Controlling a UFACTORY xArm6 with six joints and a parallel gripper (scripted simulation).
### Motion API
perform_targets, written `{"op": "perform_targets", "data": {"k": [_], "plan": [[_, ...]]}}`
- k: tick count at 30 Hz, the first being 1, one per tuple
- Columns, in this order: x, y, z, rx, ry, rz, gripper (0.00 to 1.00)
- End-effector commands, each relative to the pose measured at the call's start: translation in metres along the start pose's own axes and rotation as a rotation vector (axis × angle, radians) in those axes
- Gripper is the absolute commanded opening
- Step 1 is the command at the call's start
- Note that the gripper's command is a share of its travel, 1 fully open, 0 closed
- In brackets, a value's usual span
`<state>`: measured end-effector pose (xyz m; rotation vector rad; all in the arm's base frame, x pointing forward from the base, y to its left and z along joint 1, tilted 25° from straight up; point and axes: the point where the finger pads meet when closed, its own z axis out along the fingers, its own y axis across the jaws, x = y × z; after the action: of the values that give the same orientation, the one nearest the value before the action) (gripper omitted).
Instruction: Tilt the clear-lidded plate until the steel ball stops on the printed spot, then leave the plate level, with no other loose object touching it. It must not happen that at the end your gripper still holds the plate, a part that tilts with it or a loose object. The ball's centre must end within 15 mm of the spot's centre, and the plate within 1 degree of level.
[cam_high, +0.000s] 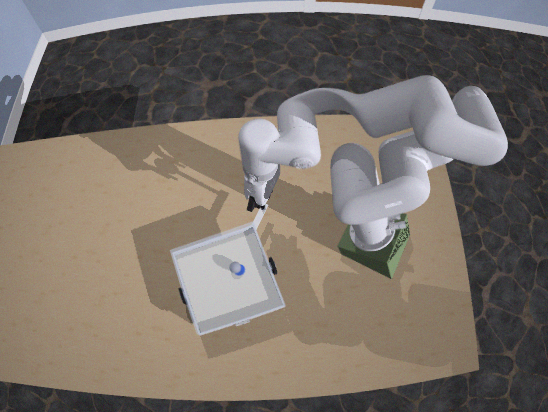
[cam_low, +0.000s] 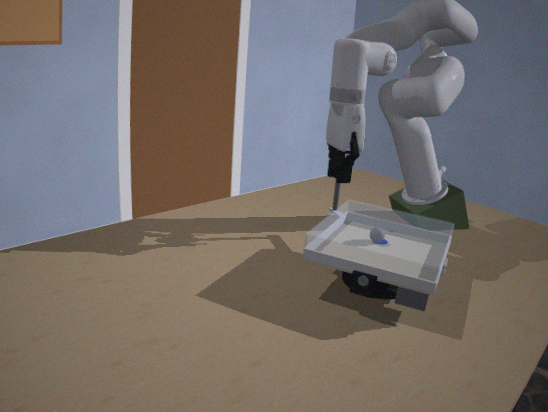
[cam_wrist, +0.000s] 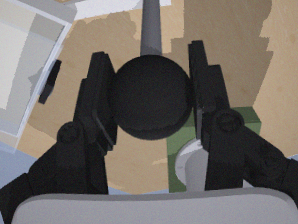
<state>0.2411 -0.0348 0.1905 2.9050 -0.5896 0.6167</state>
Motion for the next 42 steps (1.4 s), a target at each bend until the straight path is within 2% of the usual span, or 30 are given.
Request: {"op": "perform_targets", "data": {"k": [1,42], "plan": [[0.0007,-0.001,-0.0022,0.003,0.004,0.001,0.0],[0.0019,-0.0012,-0.0028,0.003,0.004,0.001,0.0]]}}
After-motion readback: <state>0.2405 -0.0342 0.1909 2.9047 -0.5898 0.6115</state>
